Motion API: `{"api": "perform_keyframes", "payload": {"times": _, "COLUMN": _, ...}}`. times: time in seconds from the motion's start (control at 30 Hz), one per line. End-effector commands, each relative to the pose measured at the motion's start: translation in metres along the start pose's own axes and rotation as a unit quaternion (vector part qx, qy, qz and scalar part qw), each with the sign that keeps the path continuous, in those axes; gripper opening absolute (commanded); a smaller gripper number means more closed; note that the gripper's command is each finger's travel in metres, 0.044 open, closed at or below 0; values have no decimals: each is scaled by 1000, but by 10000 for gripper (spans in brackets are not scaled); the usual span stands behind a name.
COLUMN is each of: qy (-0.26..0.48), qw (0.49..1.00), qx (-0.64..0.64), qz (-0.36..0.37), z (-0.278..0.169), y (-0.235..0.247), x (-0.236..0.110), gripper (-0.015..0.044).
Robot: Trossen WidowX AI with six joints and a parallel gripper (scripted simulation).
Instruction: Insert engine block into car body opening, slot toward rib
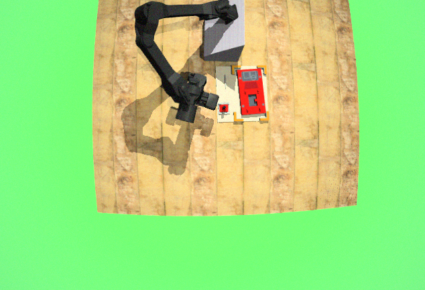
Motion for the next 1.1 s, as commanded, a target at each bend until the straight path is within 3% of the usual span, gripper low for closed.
{"api": "perform_keyframes", "payload": {"times": 0.0, "qy": 2, "qw": 1000, "qx": 4, "qz": 0, "z": -1, "y": 1, "x": -12, "gripper": 0}}
{"api": "perform_keyframes", "payload": {"times": 0.83, "qy": 12, "qw": 1000, "qx": 16, "qz": -5, "z": 8, "y": 5, "x": -92, "gripper": 0}}
{"api": "perform_keyframes", "payload": {"times": 1.07, "qy": 13, "qw": 998, "qx": 69, "qz": -8, "z": 7, "y": -5, "x": -92, "gripper": 0}}
Point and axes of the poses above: the point midway between the two fingers, 35 mm back from their tips, its own x axis out along the fingers, its own y axis across the jaws, z = x × y, the point moved 8 cm from there along -x, back along the fingers, and after that the axes turned 3 degrees about -x, right-handed, at the moved point
